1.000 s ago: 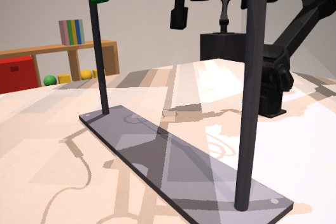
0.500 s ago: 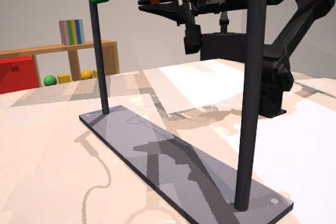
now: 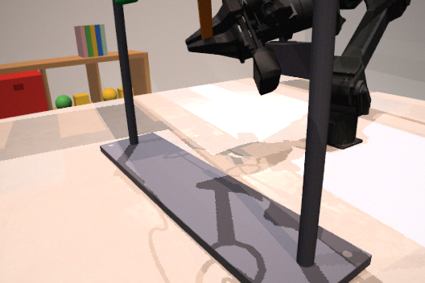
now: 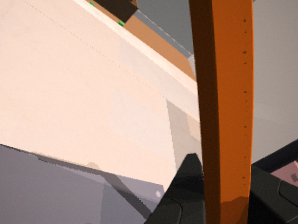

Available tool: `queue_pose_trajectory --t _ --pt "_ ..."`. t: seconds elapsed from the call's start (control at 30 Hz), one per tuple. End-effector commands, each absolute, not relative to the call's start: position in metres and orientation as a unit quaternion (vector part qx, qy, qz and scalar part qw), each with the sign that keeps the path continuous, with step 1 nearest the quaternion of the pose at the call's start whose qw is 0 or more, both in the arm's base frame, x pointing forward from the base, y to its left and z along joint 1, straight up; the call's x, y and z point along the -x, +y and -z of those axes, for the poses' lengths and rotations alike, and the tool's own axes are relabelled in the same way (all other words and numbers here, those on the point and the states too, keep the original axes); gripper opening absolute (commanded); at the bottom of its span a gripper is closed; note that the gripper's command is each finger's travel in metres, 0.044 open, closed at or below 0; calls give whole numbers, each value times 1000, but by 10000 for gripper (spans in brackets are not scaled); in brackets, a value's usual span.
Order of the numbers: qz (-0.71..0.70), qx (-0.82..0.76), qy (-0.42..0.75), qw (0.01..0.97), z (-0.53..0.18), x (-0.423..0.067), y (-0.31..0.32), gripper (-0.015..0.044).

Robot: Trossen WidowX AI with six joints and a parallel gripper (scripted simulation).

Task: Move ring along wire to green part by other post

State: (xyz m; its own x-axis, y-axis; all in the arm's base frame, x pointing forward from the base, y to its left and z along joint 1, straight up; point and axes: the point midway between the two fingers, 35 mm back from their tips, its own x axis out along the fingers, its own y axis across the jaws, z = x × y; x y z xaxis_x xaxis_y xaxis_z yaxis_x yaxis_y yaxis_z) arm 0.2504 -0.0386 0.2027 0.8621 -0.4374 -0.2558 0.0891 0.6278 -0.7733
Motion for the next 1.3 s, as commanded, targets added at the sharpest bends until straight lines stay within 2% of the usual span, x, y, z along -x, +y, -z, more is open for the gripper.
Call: queue_pose_trajectory --t 0.0,0.73,1.27 --pt "130 364 205 899 -190 -256 -31 -150" --pt "65 130 232 962 -152 -255 39 -150" --pt "40 35 241 969 -148 -253 77 -150"
